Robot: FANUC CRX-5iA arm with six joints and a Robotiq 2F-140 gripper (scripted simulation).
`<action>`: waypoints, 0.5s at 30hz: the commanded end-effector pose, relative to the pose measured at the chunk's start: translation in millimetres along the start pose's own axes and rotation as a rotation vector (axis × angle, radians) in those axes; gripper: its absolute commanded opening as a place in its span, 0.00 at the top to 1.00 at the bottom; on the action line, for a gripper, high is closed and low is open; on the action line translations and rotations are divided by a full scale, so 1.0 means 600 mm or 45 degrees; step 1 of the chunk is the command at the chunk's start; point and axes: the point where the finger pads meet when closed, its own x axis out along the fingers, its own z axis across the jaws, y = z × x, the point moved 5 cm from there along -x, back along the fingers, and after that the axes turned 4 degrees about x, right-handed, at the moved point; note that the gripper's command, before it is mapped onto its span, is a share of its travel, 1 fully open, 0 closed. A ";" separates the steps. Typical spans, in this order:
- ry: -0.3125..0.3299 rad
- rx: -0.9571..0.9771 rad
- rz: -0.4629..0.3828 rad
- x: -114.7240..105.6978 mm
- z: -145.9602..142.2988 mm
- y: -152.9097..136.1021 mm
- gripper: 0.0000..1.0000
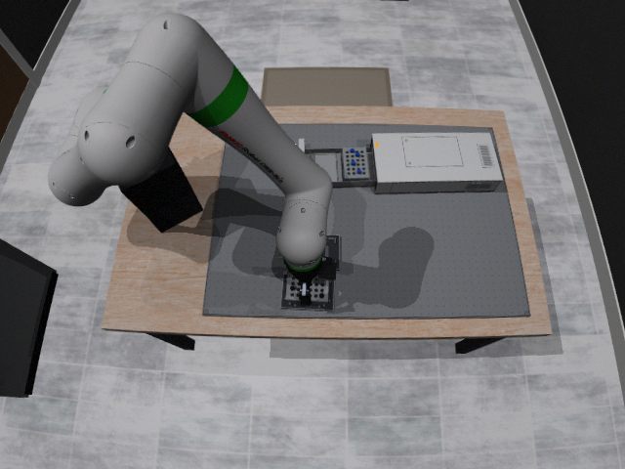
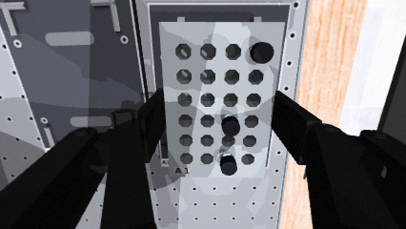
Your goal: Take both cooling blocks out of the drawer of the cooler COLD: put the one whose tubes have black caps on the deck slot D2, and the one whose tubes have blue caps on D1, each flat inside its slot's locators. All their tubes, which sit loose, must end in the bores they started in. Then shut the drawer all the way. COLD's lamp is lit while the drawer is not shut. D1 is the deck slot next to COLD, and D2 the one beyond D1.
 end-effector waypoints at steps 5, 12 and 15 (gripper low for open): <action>-0.001 0.000 0.002 -0.001 0.001 0.001 0.90; -0.001 0.000 0.002 -0.001 0.001 0.001 0.90; -0.001 0.000 0.002 -0.001 0.001 0.001 0.86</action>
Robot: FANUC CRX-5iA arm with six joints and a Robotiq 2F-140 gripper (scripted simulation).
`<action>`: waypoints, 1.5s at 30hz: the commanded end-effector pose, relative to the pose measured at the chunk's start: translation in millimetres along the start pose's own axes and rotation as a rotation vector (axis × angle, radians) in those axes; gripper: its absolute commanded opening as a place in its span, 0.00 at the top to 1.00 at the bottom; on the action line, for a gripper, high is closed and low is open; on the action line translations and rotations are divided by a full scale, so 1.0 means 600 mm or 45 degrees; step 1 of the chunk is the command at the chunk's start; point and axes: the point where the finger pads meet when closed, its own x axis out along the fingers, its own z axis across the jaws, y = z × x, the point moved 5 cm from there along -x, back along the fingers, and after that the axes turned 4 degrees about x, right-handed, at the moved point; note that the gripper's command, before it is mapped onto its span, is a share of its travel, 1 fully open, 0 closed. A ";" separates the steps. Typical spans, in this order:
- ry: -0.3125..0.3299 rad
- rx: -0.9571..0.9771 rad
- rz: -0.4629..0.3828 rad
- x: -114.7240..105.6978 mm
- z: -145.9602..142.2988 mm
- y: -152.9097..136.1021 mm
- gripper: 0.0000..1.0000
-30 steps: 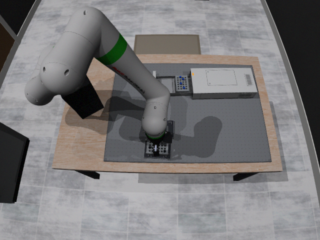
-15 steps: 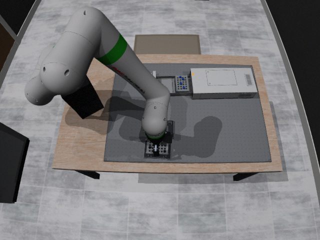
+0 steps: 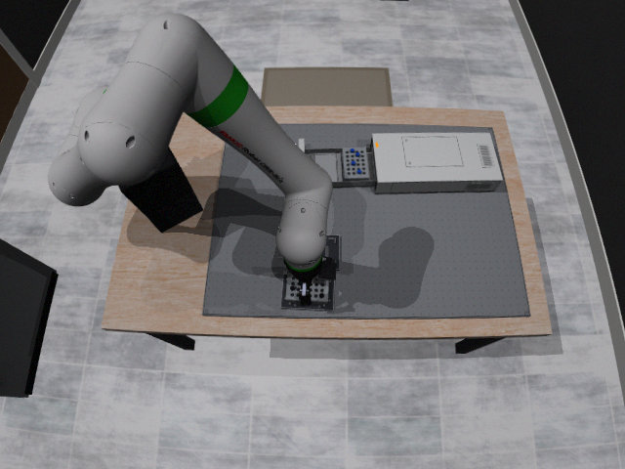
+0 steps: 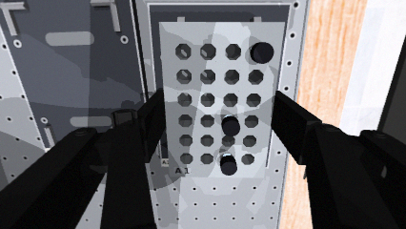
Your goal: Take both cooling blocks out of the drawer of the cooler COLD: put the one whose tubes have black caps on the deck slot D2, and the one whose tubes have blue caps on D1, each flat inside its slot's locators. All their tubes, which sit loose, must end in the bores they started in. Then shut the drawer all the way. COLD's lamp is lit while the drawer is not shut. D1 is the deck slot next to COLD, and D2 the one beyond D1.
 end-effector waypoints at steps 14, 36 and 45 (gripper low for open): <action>-0.001 0.000 0.002 -0.001 0.001 0.001 0.68; -0.001 0.000 0.002 -0.001 0.001 0.001 0.38; -0.001 0.000 0.002 -0.001 0.001 0.001 0.34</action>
